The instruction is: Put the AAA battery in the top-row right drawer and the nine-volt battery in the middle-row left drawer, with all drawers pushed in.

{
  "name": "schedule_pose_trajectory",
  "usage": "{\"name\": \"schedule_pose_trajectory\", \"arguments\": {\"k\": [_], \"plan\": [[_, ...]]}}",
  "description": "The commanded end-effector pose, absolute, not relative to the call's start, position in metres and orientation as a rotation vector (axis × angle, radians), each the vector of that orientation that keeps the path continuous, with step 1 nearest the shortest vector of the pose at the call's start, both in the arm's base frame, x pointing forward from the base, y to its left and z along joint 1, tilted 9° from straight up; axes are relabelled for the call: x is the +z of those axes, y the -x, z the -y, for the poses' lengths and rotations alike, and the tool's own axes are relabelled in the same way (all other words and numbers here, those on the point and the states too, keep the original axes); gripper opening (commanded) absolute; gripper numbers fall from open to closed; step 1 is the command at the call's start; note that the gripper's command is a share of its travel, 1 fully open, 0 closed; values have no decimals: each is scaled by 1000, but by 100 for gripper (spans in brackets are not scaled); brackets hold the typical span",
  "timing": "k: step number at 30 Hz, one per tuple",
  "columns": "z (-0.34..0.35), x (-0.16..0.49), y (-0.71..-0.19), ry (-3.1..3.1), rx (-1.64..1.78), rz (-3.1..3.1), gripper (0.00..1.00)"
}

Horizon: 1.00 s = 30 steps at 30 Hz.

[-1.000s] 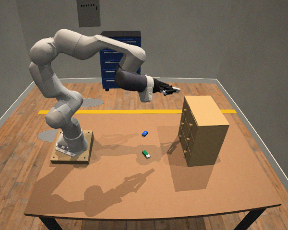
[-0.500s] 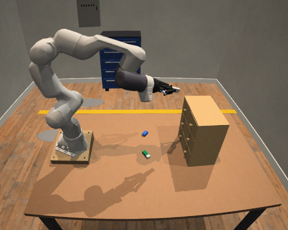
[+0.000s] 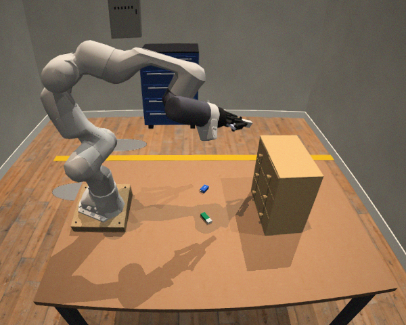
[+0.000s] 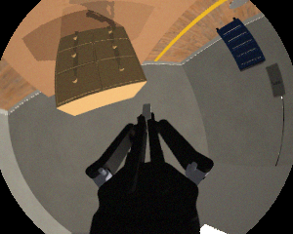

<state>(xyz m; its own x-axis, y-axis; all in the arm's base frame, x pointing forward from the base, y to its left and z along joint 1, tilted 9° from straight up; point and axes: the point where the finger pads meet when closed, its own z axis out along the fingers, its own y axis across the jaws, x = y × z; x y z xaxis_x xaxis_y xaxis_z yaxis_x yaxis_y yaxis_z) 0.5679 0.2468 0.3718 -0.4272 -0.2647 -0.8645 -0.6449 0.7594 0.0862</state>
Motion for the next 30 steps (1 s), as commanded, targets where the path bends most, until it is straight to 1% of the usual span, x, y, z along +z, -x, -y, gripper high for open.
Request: {"name": "schedule_pose_trajectory", "arguments": {"k": [1,15,16,30], "plan": [[-250,373,-566,660,542,-2033,0],[-250,373,-566,660,542,-2033,0],[-266,378,-557,706,597,-2072,0],[-266,378,-557,706,597,-2072,0]]}}
